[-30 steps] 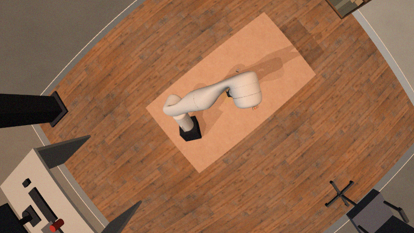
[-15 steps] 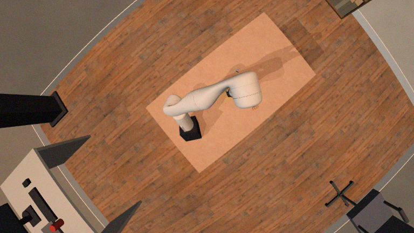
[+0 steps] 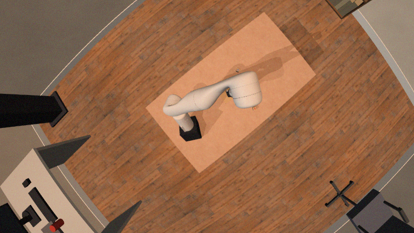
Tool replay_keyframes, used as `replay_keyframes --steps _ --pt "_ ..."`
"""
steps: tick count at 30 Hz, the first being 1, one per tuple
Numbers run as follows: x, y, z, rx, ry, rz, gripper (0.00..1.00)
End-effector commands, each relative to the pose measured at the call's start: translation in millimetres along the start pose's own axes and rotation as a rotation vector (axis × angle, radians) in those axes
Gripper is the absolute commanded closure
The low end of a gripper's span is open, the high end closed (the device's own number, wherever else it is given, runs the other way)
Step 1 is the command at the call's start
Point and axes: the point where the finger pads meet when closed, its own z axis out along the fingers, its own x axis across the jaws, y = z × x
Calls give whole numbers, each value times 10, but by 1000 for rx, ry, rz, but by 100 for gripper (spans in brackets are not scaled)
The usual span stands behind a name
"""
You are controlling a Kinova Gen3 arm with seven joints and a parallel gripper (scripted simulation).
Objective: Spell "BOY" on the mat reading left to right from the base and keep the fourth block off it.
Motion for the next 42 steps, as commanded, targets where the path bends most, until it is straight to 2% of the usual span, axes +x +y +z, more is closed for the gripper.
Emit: replay_keyframes --steps 1,18,19,42 --pt "5 2 -5 -1 1 0 21" --pt "5 2 -5 -1 1 0 21" --pt "5 2 -5 -1 1 0 51" --pt "5 2 -5 -1 1 0 51"
